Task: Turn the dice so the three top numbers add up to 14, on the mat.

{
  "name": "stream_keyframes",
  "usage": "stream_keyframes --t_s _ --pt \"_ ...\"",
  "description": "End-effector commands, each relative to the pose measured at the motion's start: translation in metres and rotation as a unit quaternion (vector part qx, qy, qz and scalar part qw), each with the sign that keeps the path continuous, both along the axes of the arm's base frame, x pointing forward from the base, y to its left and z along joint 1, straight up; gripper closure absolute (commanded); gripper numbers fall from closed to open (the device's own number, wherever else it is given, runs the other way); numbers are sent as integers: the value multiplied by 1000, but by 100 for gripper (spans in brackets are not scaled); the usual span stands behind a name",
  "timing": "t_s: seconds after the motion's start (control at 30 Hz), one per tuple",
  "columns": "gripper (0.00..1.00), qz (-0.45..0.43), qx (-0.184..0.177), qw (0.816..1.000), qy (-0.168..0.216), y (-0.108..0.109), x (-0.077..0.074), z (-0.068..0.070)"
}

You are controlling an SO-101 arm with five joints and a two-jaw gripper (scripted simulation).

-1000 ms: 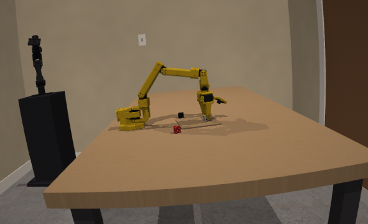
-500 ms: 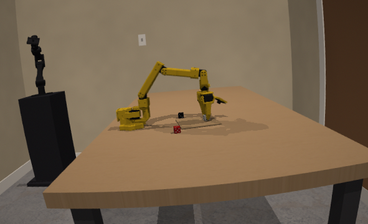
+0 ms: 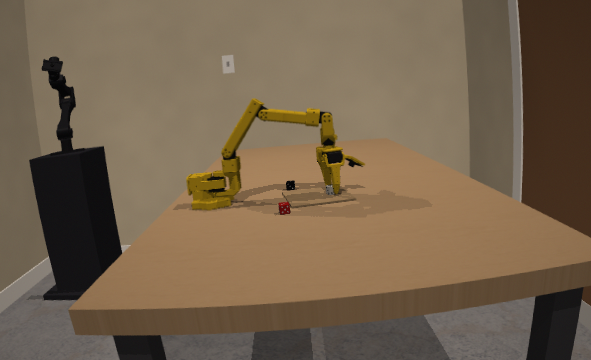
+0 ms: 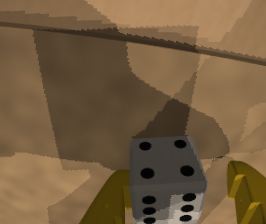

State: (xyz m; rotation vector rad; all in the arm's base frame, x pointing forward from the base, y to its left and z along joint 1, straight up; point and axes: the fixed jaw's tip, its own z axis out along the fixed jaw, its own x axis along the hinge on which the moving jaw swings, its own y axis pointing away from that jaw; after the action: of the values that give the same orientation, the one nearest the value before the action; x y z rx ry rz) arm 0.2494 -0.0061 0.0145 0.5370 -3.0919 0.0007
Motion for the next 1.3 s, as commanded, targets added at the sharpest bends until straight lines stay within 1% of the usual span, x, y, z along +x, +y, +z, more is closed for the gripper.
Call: stream_keyframes --t_s 0.0,0.27,0.53,0.67,0.8,0.97,1.03,1.17,1.27 --pt "77 8 0 1000 -15 2 4 5" --pt "71 8 0 1000 -15 2 4 5" --pt "71 8 0 1000 -15 2 4 5" --pt "71 8 0 1000 -17 2 4 8" --pt "71 7 -1 1000 -24 2 5 18" --pt "71 7 -1 999 -35 2 5 35" --pt "71 7 -1 999 -35 2 5 35" --pt "71 6 -2 999 -45 2 4 49" --pt "71 6 -2 999 -51 2 2 58"
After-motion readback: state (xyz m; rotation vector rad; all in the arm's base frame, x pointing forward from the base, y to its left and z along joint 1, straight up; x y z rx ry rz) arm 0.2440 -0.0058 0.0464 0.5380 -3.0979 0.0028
